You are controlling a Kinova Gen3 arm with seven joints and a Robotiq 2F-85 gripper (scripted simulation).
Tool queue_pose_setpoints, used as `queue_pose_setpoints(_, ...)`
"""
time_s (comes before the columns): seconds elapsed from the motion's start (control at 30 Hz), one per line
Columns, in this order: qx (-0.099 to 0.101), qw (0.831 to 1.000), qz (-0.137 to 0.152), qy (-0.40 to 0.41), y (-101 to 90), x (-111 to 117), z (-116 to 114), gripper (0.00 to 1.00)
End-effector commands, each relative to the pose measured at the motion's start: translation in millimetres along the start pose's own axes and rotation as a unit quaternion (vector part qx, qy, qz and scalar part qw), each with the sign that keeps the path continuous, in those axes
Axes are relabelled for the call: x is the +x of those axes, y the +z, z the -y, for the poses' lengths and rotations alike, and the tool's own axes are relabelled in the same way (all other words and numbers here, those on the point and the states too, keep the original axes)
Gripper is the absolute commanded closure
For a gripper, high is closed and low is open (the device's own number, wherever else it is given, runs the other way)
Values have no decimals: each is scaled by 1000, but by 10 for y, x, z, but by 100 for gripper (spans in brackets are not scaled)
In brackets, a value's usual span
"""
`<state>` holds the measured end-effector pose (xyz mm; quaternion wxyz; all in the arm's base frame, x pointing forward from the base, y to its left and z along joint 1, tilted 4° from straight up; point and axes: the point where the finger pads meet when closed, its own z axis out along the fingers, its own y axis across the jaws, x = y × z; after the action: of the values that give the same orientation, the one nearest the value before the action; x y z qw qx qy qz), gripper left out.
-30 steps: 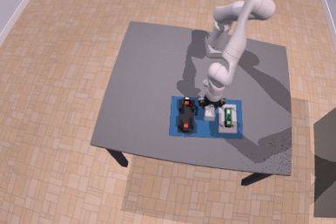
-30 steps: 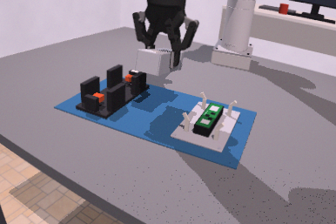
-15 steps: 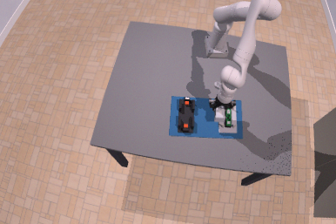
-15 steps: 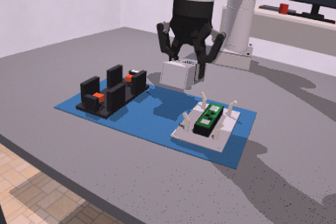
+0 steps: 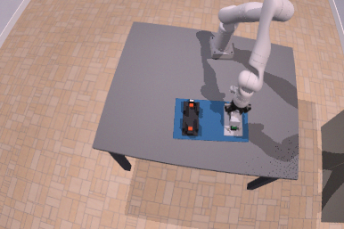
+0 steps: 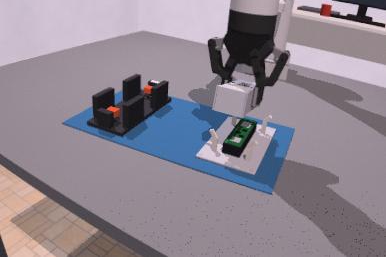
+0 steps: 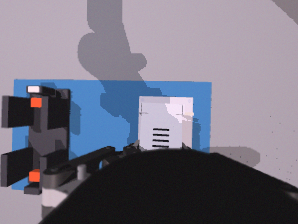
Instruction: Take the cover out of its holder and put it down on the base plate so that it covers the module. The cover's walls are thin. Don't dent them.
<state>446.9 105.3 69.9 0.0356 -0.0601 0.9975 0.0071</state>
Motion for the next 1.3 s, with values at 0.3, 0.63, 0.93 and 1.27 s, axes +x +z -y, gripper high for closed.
queue_pose_setpoints(0.3,0,1000,-1,-8,22,7,-115,100)
queue_pose_setpoints(0.63,1,1000,-1,-9,33,10,-158,100)
queue_pose_setpoints(0.93,1,1000,-1,-9,136,10,-141,100)
queue_pose_setpoints(1.27,1,1000,-1,-9,181,10,-135,100)
